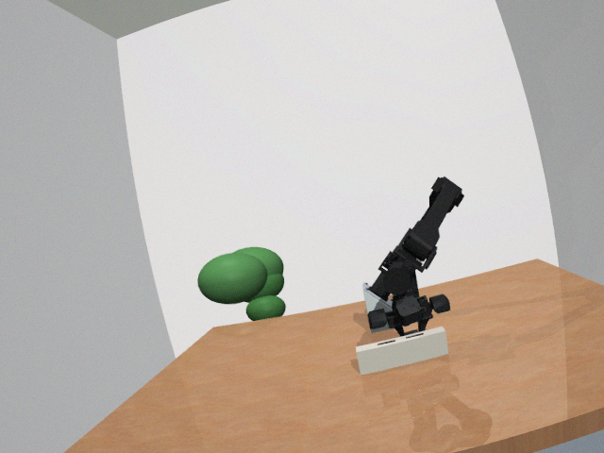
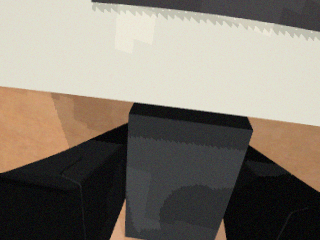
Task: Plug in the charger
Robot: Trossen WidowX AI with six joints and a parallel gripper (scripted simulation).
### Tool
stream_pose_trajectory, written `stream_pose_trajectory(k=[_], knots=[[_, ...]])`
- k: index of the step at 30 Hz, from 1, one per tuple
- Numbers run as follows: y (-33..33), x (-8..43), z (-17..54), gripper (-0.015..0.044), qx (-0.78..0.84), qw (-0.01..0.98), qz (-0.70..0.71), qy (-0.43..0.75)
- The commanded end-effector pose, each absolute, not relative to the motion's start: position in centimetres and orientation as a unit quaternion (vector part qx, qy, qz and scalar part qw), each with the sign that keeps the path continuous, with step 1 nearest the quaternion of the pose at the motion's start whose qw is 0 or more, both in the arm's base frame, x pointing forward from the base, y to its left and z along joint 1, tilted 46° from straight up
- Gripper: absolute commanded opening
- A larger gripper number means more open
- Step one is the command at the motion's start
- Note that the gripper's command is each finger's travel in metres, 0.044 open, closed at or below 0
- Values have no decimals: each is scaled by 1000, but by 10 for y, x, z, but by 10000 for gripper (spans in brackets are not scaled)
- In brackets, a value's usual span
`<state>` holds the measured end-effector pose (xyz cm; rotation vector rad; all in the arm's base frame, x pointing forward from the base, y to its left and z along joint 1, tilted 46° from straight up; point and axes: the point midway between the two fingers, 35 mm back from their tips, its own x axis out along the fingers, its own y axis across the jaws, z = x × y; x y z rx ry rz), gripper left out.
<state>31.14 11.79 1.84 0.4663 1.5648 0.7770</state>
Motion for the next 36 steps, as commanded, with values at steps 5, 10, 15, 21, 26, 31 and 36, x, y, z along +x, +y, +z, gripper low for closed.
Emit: stream_pose_trajectory(k=[5,10,15,21,26,31,36], knots=[[120,317,20,0,203,621,339,677],[120,319,20,0,203,621,339,677],[120,321,20,0,203,621,339,677],[121,324,20,0,203,622,339,676],[121,326,20,0,203,622,339,676],[122,328,20,0,203,622,339,676],[123,329,20,0,203,622,339,676]])
